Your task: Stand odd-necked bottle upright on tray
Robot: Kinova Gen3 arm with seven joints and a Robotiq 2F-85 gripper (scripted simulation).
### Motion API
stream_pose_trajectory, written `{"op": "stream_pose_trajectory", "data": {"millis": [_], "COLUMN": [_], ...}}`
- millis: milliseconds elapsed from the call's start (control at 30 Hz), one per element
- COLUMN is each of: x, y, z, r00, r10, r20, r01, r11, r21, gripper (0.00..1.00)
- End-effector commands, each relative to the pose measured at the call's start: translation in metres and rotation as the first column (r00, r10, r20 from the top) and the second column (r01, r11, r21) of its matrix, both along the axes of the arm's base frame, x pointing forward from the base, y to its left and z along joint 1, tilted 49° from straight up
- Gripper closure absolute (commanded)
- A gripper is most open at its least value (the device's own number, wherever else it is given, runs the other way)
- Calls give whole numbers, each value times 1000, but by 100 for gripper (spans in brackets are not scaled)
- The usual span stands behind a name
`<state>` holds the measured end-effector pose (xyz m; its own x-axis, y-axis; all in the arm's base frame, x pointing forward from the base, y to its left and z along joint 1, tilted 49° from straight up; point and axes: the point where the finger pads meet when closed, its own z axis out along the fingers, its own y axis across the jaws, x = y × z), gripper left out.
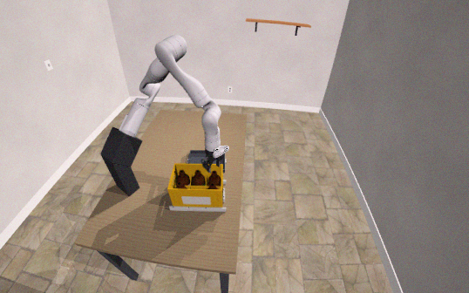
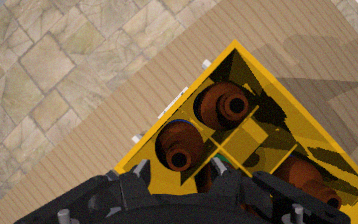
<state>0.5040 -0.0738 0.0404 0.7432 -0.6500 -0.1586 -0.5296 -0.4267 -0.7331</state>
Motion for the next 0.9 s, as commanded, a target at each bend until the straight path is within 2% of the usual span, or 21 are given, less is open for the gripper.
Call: {"op": "stream_pose_trajectory", "data": {"millis": [0, 867], "x": [1, 3], "y": [0, -1], "z": [-1, 0], "r00": [1000, 1000], "r10": [-4, -6], "r20": [1, 2], "r01": [4, 6], "r11": [1000, 1000], "r21": [0, 0], "gripper": [36, 36]}}
